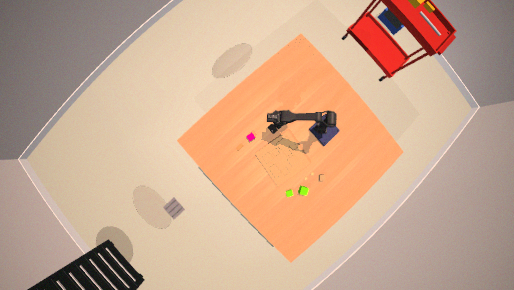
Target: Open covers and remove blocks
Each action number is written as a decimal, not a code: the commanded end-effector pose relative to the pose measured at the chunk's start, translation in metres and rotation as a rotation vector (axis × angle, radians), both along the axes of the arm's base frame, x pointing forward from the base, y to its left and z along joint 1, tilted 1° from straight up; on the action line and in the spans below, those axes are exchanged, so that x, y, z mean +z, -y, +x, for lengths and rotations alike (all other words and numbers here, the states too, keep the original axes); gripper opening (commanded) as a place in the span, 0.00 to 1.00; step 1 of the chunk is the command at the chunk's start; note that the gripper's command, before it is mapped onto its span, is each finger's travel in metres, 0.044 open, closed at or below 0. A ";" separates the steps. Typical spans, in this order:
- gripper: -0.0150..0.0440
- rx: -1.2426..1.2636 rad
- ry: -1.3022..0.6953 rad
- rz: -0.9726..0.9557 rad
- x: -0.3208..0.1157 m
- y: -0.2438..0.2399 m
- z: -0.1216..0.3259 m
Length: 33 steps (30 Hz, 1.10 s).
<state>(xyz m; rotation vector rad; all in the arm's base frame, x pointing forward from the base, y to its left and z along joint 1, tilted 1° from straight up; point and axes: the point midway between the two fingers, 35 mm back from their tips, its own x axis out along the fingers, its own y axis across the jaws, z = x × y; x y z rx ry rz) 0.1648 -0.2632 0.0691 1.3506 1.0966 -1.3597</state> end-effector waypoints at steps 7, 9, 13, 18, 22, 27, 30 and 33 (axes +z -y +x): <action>0.39 0.004 -0.009 0.005 -0.020 -0.001 -0.002; 0.39 0.004 -0.009 0.005 -0.023 -0.001 -0.002; 0.39 0.004 -0.009 0.006 -0.029 -0.002 -0.002; 0.39 0.004 -0.009 0.006 -0.038 -0.002 -0.003; 0.39 0.004 -0.009 0.006 -0.044 -0.003 -0.003; 0.39 0.004 -0.009 0.006 -0.052 -0.004 -0.004; 0.39 0.004 -0.009 0.006 -0.057 -0.005 -0.004; 0.39 0.004 -0.009 0.006 -0.061 -0.006 -0.005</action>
